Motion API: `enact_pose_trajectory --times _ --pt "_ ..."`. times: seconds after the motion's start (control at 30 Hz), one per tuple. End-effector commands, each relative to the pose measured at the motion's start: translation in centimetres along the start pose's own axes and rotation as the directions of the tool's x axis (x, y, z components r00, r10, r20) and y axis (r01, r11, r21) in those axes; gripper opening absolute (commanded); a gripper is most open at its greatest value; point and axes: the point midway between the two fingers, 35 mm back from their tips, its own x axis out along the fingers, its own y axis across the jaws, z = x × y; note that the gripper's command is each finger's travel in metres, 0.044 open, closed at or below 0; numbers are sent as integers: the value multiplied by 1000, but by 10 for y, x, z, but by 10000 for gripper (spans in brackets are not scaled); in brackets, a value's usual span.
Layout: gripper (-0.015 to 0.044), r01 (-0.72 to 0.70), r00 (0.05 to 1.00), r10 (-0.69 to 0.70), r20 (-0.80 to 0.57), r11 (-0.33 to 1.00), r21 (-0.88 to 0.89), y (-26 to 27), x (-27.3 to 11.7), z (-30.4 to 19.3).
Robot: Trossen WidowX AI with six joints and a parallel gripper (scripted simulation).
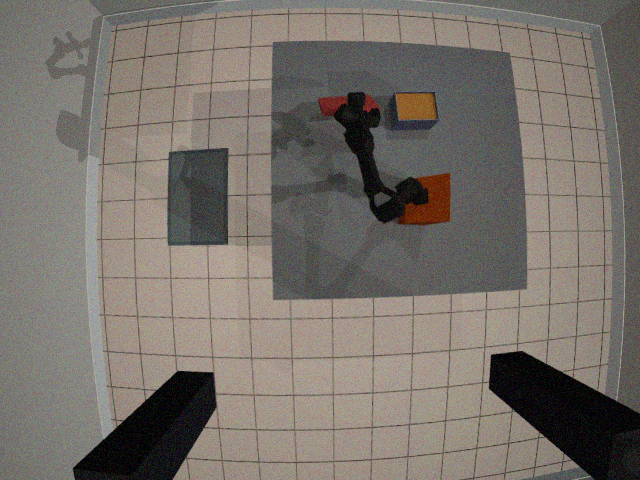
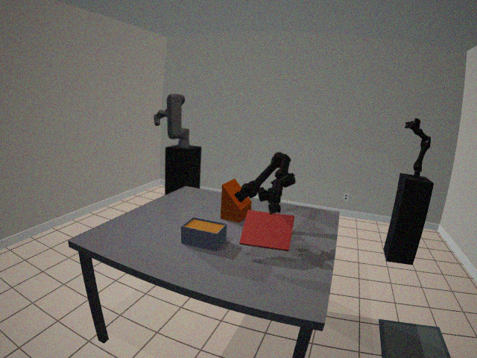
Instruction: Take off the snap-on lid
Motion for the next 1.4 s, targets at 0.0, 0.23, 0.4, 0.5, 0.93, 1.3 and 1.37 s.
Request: enact_pose_trajectory --times 0.0,0.23,0.4,0.5,0.93,1.3,1.37 --pt "0 -10 1000 10 7 1000 4 -2 3 2" --pt "0 -10 1000 10 7 1000 4 -6 6 2" --pt "0 -10 1000 10 7 1000 4 -9 9 2" --pt "0 -10 1000 10 7 1000 5 -11 10 2" --pt "0 -10 1000 10 6 1000 5 -18 17 2" --pt "0 -10 1000 10 6 1000 6 -25 23 2" --pt "0 -10 1000 10 6 1000 6 -26 24 2"
